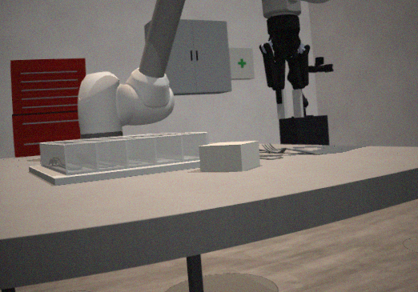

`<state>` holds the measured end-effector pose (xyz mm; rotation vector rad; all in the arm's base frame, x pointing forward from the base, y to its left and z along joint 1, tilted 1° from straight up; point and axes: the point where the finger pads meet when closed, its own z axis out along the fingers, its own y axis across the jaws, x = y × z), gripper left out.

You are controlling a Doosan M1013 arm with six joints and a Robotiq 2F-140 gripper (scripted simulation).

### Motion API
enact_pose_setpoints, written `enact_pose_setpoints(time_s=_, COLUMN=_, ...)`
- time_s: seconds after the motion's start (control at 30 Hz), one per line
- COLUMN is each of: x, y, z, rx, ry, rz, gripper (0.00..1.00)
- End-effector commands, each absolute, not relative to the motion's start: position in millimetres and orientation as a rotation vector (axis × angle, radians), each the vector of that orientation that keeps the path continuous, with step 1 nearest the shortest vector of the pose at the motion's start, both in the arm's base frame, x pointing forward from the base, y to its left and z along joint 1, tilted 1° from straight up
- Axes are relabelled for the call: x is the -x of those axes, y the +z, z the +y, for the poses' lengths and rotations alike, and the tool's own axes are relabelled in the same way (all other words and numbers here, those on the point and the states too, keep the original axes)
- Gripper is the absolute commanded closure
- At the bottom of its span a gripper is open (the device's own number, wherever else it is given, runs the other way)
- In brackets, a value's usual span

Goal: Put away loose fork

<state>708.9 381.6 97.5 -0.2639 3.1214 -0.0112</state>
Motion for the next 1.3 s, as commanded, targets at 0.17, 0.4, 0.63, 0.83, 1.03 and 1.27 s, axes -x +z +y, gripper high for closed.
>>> enact_pose_setpoints(time_s=0.17, x=-708.9, y=97.6, z=381.5, rx=0.267, ry=-0.009, rz=3.123, gripper=0.82)
enact_pose_setpoints(time_s=0.4, x=-708.9, y=97.6, z=381.5, rx=0.267, ry=-0.009, rz=3.123, gripper=0.82)
enact_pose_setpoints(time_s=0.63, x=-708.9, y=97.6, z=381.5, rx=0.267, ry=-0.009, rz=3.123, gripper=0.82)
enact_pose_setpoints(time_s=0.83, x=-708.9, y=97.2, z=381.5, rx=0.267, ry=-0.009, rz=3.123, gripper=0.82)
enact_pose_setpoints(time_s=1.03, x=-709.0, y=94.7, z=381.4, rx=0.267, ry=-0.009, rz=3.123, gripper=0.82)
enact_pose_setpoints(time_s=1.27, x=-709.0, y=90.5, z=381.4, rx=0.267, ry=-0.009, rz=3.123, gripper=0.82)
